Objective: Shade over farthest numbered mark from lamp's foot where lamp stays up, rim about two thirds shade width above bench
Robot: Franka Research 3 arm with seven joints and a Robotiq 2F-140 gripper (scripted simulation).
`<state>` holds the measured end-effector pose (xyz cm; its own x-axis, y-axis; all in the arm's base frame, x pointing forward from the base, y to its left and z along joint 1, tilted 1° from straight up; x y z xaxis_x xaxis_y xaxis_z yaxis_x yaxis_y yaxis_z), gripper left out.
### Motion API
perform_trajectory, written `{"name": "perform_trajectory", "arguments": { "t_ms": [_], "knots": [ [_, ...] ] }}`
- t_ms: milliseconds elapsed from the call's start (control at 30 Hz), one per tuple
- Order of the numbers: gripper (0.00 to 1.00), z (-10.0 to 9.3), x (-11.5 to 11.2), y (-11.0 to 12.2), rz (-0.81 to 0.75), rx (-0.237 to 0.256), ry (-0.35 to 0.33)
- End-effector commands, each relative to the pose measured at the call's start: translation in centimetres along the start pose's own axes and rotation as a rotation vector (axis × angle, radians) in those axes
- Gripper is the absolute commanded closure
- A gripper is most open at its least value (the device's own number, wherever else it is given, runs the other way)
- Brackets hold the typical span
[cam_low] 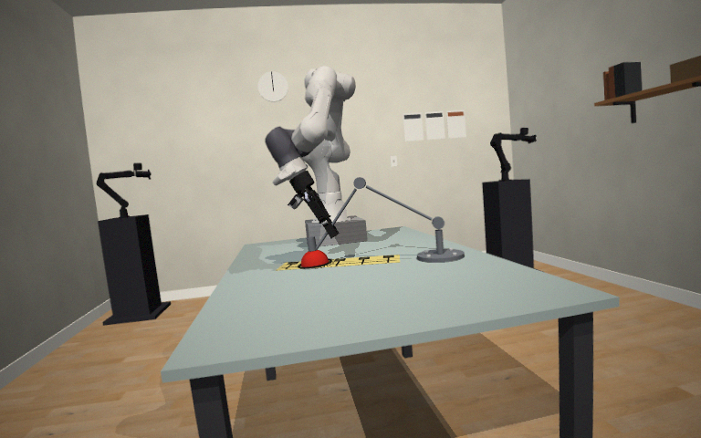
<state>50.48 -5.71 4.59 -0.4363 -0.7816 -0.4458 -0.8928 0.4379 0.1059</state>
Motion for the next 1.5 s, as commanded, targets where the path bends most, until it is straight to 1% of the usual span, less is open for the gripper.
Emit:
{"name": "perform_trajectory", "arguments": {
  "t_ms": [0,600,1100,1467],
  "knots": [
    [0.9,0.0,0.0,0.1,0.008,-0.002,0.001],
    [0.9,0.0,0.0,0.0,0.0,0.0,0.0],
    [0.9,-1.5,-4.5,0.6,-0.025,0.007,-0.001],
    [0.9,-1.7,-5.5,0.7,-0.031,0.008,0.001]
  ]
}}
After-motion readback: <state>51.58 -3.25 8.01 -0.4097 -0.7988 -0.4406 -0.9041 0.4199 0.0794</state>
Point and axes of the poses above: the point where the finger pads meet when closed, its own z axis out along the fingers, its own y axis across the jaws, x = y × z, the point moved 2 cm from there along -z, back along the fingers, and after that the axes turned 11 degrees about z, right-handed, at the moved point
